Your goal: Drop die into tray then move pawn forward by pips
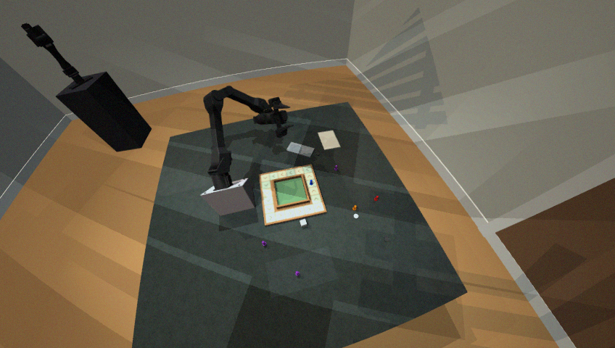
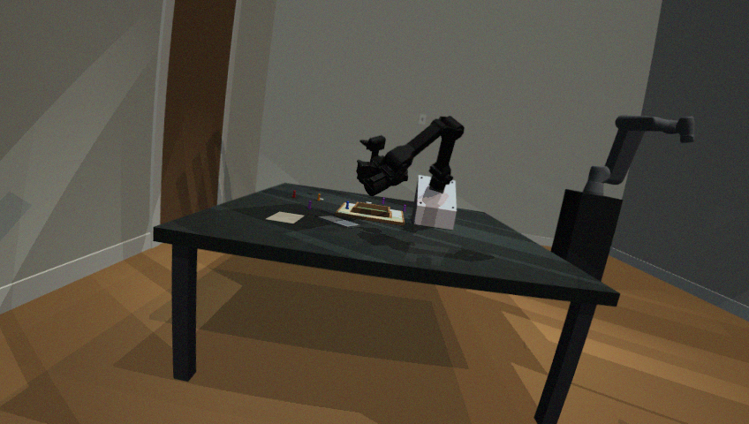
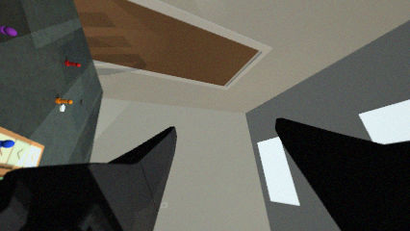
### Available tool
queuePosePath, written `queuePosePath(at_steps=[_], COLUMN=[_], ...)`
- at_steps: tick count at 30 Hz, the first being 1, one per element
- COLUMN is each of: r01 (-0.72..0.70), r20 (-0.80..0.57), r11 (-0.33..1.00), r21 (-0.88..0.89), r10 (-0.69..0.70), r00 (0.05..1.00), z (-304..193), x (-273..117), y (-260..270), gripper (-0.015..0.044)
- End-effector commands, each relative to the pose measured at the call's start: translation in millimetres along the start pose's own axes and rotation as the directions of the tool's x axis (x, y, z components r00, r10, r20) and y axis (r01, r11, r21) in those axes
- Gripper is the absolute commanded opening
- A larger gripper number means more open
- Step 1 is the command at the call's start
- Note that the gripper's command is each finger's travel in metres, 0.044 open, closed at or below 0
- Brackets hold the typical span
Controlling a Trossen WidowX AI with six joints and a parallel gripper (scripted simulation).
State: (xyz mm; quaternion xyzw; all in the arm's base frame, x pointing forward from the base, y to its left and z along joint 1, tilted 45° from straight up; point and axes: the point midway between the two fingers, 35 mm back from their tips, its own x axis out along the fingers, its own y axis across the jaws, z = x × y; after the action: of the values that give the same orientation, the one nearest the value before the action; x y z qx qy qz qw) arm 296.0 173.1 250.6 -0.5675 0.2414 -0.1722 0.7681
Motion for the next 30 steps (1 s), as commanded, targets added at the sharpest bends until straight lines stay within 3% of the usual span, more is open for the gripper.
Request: queuePosePath(at_steps=[1, 5, 10, 15, 19, 24, 27, 30], r01=[-0.007, -0.168, -0.436, -0.674, -0.804, -0.884, -0.846, -0.766], r20=[-0.007, -0.159, -0.375, -0.552, -0.606, -0.483, -0.289, -0.030], r11=[1.000, 0.982, 0.892, 0.739, 0.574, 0.233, -0.007, -0.235], r21=[-0.005, -0.091, -0.121, -0.007, 0.153, 0.406, 0.533, 0.599], r10=[0.007, 0.152, 0.366, 0.559, 0.697, 0.876, 0.938, 0.949], r00=[1.000, 0.975, 0.852, 0.619, 0.383, 0.008, -0.189, -0.314], z=[-1, -15, -48, -101, -144, -191, -214, -232], x=[2, 41, 91, 135, 157, 171, 175, 180], y=[2, 45, 107, 167, 211, 269, 298, 320], gripper=[0.0374, 0.0275, 0.0275, 0.0275, 0.0275, 0.0275, 0.0275, 0.0275])
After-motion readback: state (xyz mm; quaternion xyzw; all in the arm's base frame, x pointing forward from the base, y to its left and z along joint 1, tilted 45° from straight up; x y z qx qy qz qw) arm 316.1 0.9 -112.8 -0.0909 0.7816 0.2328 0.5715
